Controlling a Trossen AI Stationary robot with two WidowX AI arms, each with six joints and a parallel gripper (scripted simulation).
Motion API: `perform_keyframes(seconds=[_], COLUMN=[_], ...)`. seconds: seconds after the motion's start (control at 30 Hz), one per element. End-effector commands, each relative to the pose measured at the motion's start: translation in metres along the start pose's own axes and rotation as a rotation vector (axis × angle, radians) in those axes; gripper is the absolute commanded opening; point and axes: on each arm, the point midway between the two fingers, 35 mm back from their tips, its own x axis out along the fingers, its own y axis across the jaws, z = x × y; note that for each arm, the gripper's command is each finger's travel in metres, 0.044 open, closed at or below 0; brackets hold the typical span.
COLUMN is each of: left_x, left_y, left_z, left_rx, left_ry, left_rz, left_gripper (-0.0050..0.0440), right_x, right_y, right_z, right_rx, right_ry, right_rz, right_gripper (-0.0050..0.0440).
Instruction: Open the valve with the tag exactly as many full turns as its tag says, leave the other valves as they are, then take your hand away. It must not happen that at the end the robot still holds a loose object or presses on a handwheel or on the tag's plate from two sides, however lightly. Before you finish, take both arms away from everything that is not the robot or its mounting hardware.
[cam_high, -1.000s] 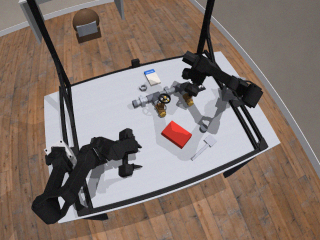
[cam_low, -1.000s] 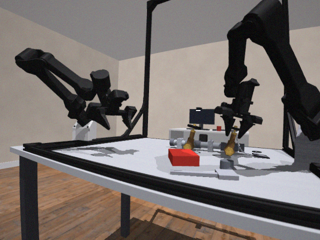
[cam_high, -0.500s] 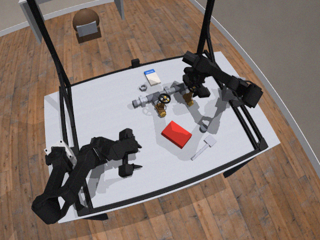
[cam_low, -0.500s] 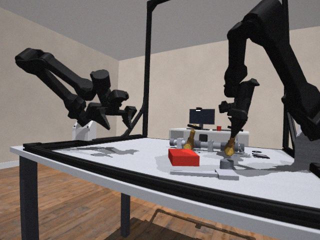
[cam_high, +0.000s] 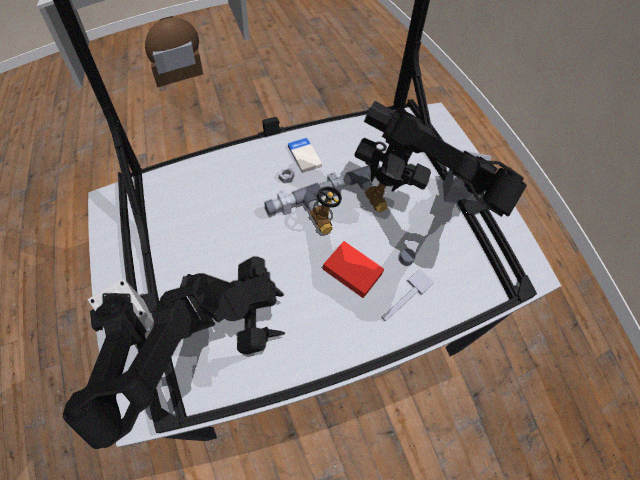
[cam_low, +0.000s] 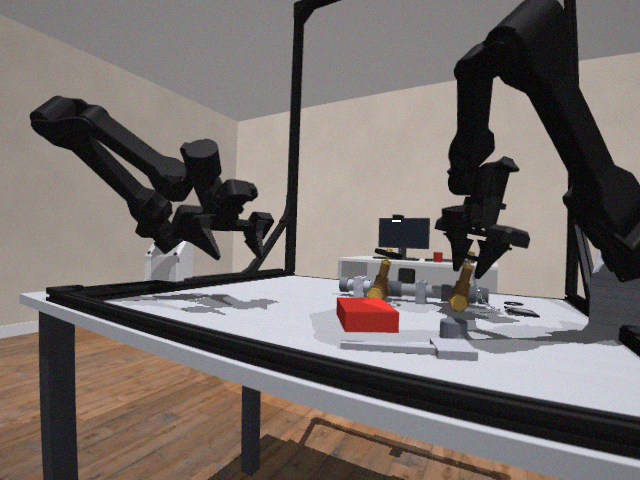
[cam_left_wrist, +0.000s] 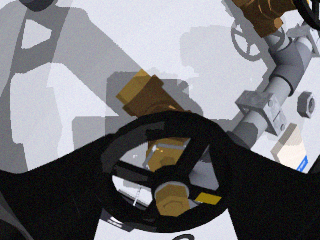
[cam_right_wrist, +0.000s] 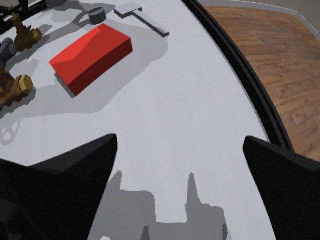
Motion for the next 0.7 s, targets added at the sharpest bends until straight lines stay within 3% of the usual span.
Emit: perform_keyframes(seconds=[0.0, 0.1, 0.6, 0.67], left_x=[0.0, 0.0, 0.0, 0.0], left_y=[0.0, 0.0, 0.0, 0.0], left_z=[0.0, 0.0, 0.0, 0.0], left_rx=[-0.085, -0.085, -0.06, -0.06], left_ry=[0.002, 0.002, 0.0, 0.0], left_rz=[-0.001, -0.001, 0.0, 0.0], left_gripper=[0.0, 0.0, 0.036, 0.036], right_x=[0.0, 0.0, 0.0, 0.0], right_y=[0.0, 0.0, 0.0, 0.0], right_z=[0.0, 0.0, 0.0, 0.0], right_rx=[0.0, 0.0, 0.0, 0.0], right_ry=[0.0, 0.0, 0.0, 0.0], right_rz=[0.0, 0.0, 0.0, 0.0], right_gripper=[0.04, 0.04, 0.04, 0.04])
